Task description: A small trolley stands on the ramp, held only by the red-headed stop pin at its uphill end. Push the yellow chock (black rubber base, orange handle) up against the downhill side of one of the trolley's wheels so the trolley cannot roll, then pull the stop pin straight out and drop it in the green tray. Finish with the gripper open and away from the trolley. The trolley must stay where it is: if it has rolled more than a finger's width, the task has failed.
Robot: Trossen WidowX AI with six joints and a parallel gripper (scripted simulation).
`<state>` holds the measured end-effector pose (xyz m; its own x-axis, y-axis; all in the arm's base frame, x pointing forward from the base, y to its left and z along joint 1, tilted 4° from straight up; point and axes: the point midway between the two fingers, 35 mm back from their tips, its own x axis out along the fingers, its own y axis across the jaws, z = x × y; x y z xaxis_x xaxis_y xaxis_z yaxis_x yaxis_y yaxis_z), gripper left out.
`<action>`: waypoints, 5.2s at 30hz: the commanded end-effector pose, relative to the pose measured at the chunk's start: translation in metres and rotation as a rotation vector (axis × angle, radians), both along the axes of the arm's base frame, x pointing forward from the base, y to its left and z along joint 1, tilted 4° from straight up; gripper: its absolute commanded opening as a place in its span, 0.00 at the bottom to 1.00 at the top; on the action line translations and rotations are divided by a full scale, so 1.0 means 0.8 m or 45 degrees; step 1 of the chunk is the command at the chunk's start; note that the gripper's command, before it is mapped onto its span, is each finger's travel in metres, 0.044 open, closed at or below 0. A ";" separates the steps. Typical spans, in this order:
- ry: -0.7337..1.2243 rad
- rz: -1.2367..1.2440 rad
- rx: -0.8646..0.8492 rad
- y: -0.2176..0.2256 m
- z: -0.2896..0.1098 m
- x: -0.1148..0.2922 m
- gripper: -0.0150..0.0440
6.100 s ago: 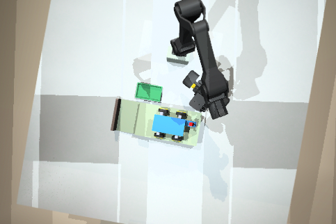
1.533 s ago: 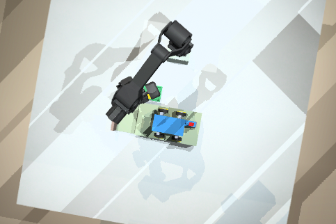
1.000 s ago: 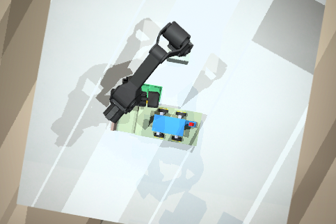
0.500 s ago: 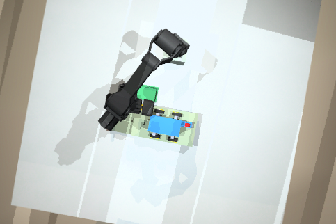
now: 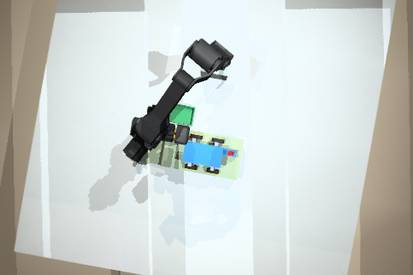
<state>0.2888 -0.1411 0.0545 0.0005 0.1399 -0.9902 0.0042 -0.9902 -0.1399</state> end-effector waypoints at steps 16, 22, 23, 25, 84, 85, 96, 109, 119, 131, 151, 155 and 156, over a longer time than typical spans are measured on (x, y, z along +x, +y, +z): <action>0.016 -0.007 0.015 0.012 -0.051 -0.004 0.25; 0.016 -0.007 0.015 0.013 -0.050 -0.004 0.25; 0.016 -0.007 0.015 0.014 -0.050 -0.004 0.25; 0.016 -0.007 0.015 0.016 -0.048 -0.003 0.25; 0.016 -0.006 0.017 0.044 -0.010 -0.002 0.58; 0.016 -0.007 0.017 0.044 -0.007 -0.002 0.58; 0.029 -0.012 0.018 0.039 0.019 -0.001 0.62; -0.172 0.375 -0.009 0.049 0.042 0.025 0.58; -0.275 0.906 0.052 0.125 0.062 0.045 0.58; -0.471 1.883 0.203 0.259 0.092 0.044 0.58; -0.484 1.937 0.213 0.273 0.073 0.044 0.58; -0.484 1.936 0.214 0.276 0.066 0.044 0.58; -0.484 1.936 0.214 0.277 0.064 0.044 0.58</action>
<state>0.3256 0.0779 0.1134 0.0117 0.3424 -0.9395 0.9999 0.0021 0.0133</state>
